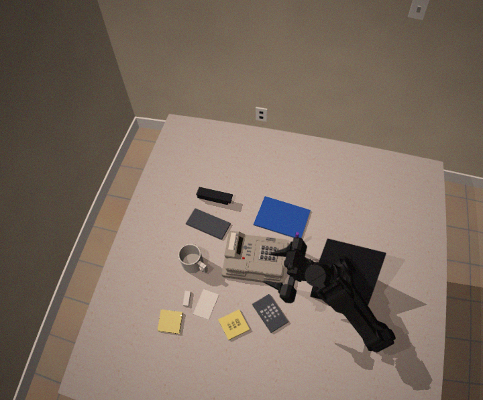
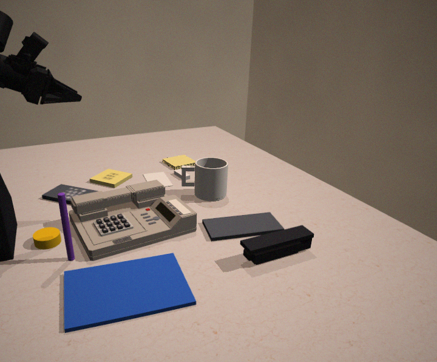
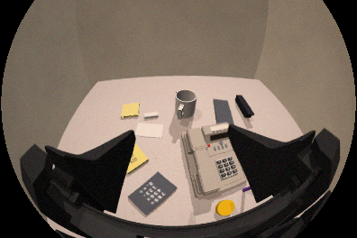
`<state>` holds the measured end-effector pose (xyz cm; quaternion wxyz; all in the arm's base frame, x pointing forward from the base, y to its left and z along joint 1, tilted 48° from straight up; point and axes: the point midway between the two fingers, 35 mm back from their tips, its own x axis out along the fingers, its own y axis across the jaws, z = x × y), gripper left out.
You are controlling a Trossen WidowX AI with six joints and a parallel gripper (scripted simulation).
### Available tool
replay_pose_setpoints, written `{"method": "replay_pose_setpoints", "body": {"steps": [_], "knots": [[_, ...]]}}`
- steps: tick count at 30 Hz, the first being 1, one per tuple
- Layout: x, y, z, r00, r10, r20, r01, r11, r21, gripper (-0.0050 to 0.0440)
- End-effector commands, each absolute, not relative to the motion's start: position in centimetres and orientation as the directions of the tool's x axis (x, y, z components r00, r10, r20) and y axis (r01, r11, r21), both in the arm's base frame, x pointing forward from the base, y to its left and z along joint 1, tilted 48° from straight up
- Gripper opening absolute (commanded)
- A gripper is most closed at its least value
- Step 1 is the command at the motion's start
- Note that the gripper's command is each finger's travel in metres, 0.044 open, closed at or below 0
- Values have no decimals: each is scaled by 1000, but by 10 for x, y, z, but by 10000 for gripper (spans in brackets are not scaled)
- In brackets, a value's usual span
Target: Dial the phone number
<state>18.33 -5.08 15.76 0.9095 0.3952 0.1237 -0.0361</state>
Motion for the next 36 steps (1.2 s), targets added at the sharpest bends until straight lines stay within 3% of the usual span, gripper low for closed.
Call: {"method": "replay_pose_setpoints", "body": {"steps": [1, 11, 25, 27, 36], "knots": [[200, -36, 175, 933, 172, -317, 129, 662, 738, 440], [231, -13, 193, 834, 371, -408, 97, 630, 771, 440], [307, 60, 187, 511, 648, -564, 60, 628, 776, 440], [307, 60, 187, 511, 648, -564, 60, 628, 776, 440], [344, 142, 144, 231, 719, -655, 34, 667, 744, 440]]}}
